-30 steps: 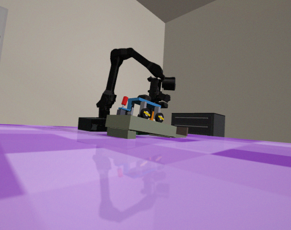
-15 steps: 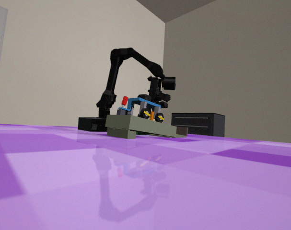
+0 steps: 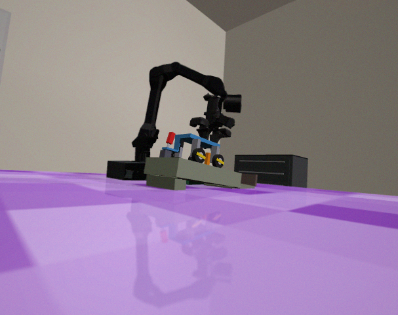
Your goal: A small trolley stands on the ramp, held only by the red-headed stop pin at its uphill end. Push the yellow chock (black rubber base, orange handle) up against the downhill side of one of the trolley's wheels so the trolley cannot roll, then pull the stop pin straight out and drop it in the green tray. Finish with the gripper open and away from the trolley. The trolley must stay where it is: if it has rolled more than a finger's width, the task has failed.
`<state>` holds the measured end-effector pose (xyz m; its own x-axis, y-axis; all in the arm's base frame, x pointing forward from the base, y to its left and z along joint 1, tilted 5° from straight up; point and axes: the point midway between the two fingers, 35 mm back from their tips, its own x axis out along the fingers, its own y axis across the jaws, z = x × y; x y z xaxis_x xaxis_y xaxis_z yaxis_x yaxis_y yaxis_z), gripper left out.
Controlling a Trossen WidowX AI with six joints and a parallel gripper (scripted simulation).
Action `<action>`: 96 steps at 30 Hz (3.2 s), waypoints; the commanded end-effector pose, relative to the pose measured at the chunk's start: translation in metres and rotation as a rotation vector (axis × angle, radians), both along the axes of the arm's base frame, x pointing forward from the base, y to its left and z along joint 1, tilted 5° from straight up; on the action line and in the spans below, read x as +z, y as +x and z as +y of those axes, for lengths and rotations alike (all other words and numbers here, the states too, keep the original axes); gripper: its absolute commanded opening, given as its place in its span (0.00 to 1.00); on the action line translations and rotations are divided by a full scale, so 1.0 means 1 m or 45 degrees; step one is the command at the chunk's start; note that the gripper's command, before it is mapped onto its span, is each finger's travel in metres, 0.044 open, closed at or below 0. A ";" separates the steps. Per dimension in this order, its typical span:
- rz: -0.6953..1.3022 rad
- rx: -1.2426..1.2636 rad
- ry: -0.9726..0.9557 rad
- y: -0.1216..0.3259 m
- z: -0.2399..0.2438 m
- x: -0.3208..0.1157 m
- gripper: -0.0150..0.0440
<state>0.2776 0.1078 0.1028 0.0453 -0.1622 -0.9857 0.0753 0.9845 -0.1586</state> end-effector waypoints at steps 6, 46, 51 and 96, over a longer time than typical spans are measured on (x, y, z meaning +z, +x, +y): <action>-0.003 0.000 0.001 0.000 0.001 0.005 0.75; 0.370 1.632 -0.272 0.025 -0.163 0.063 0.58; 0.490 1.849 -0.285 0.018 -0.186 0.069 0.58; 0.527 1.913 -0.286 0.018 -0.206 0.036 0.58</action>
<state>0.2961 -0.0965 0.1455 0.0473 -0.3566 -0.9331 -0.9939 0.0764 -0.0796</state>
